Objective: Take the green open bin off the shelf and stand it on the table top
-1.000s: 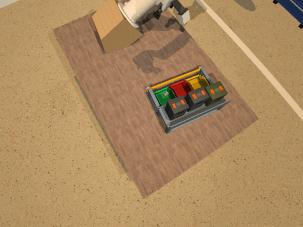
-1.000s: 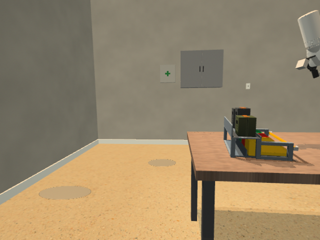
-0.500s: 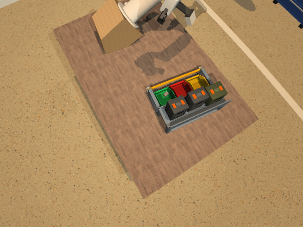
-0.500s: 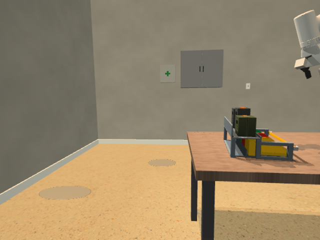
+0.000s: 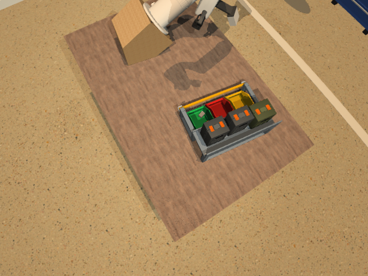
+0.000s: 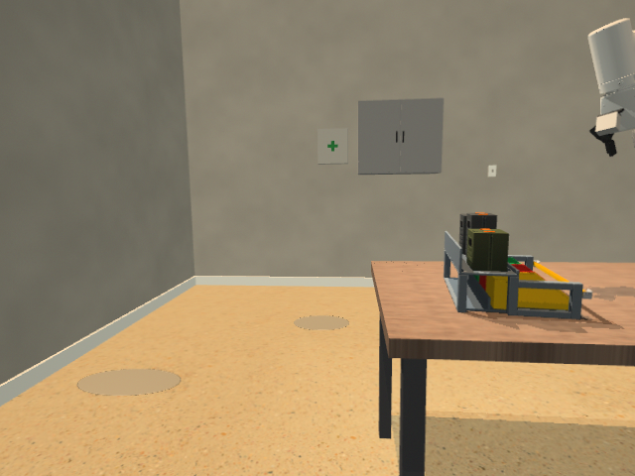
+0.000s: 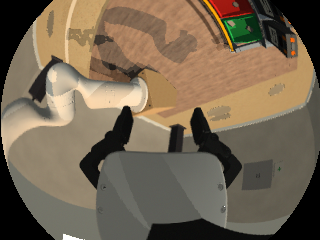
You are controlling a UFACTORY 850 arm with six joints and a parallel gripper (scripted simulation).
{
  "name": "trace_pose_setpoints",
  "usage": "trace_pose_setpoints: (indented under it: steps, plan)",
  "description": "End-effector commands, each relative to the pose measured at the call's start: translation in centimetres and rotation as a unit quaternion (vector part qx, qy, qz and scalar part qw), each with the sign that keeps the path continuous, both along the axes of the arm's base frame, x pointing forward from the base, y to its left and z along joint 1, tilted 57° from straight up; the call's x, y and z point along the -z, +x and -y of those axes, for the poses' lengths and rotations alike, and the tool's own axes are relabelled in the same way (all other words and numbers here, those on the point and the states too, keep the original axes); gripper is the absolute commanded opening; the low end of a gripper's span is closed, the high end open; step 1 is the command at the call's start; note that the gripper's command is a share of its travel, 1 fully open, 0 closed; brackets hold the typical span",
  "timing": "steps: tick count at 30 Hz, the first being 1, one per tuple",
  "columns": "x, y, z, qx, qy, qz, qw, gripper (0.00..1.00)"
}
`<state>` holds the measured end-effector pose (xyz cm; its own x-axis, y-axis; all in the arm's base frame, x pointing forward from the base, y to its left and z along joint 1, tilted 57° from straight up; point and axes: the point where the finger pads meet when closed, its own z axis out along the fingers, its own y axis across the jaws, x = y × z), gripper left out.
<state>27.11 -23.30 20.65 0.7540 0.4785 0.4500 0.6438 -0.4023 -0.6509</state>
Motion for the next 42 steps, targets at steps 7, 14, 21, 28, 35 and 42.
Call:
trace_pose_setpoints:
  steps: [7,14,21,28,35,42]
  plan:
    - [-0.05,-0.32,-0.01,-0.025,-0.001,0.045,0.999,1.0]
    - [-0.07,-0.71,-0.1,-0.08,-0.003,0.131,0.988,1.0]
    - [-0.08,-0.81,-0.12,-0.094,-0.003,0.153,0.984,1.0]
    - [-0.08,-0.86,-0.13,-0.108,-0.004,0.174,0.979,1.0]
    - [-0.09,-1.05,-0.17,-0.162,-0.006,0.259,0.952,1.0]
    - [-0.09,-1.05,-0.17,-0.162,-0.006,0.259,0.952,1.0]
